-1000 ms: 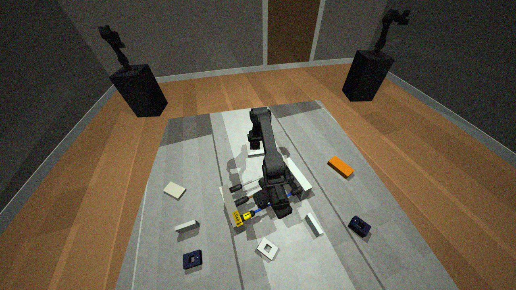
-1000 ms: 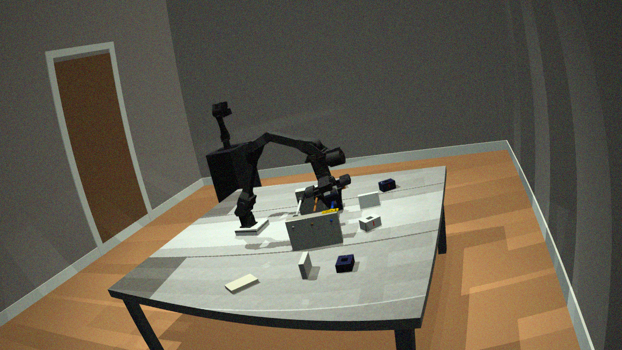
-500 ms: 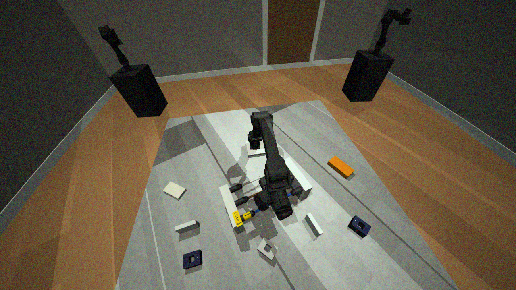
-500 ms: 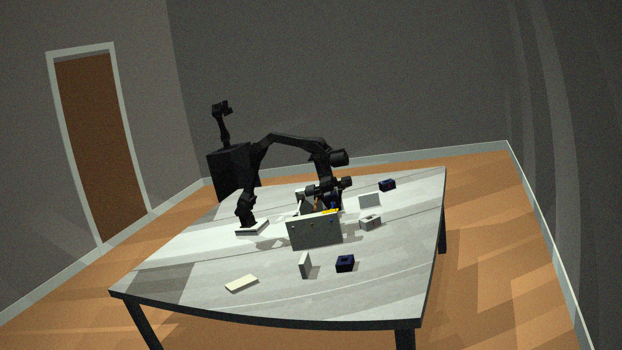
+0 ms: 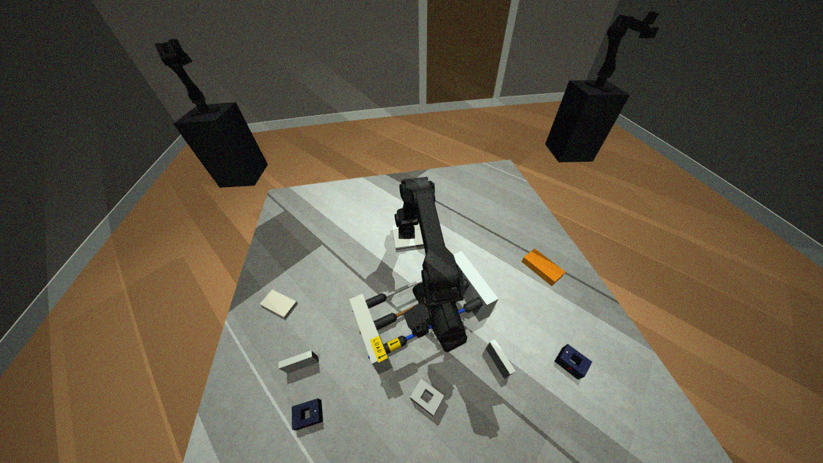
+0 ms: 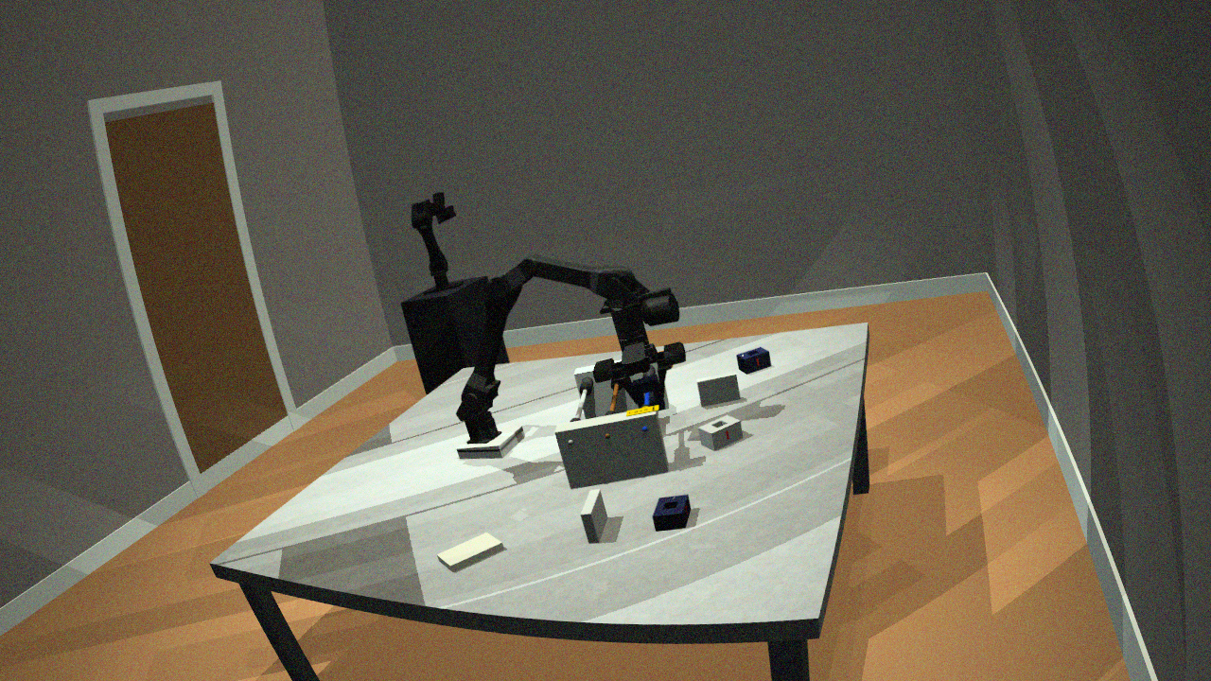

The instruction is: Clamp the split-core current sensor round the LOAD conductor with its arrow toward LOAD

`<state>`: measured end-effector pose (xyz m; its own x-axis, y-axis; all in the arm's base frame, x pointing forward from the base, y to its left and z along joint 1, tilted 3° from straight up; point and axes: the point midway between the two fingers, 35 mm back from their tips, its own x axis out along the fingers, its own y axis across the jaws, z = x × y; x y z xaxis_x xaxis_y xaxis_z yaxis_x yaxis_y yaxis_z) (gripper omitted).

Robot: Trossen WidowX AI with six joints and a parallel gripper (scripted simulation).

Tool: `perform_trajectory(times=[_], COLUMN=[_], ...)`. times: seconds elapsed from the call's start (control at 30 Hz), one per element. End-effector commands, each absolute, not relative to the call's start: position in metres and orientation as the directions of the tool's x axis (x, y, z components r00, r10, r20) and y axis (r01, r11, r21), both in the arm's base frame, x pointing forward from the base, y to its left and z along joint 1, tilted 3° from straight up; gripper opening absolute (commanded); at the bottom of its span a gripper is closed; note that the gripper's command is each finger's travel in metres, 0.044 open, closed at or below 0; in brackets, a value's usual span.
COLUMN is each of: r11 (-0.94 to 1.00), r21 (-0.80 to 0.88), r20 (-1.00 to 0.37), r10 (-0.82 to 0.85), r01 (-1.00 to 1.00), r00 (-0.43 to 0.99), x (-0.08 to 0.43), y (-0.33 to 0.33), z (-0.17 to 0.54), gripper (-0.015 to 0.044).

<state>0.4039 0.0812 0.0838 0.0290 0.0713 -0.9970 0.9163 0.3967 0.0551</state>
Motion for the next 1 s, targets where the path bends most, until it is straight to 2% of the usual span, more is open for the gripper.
perform_trajectory(times=[0.0,0.9,0.97], r11=[0.397,0.397,0.397], r21=[0.054,0.054,0.054], r20=[-0.997,-0.997,-0.997], r10=[0.071,0.071,0.071], r01=[0.916,0.916,0.916], r00=[0.028,0.028,0.028], x=[0.4037,0.4037,0.4037], y=[0.0811,0.0811,0.0811], z=[0.084,0.084,0.084], gripper=[0.0272,0.0272,0.0324])
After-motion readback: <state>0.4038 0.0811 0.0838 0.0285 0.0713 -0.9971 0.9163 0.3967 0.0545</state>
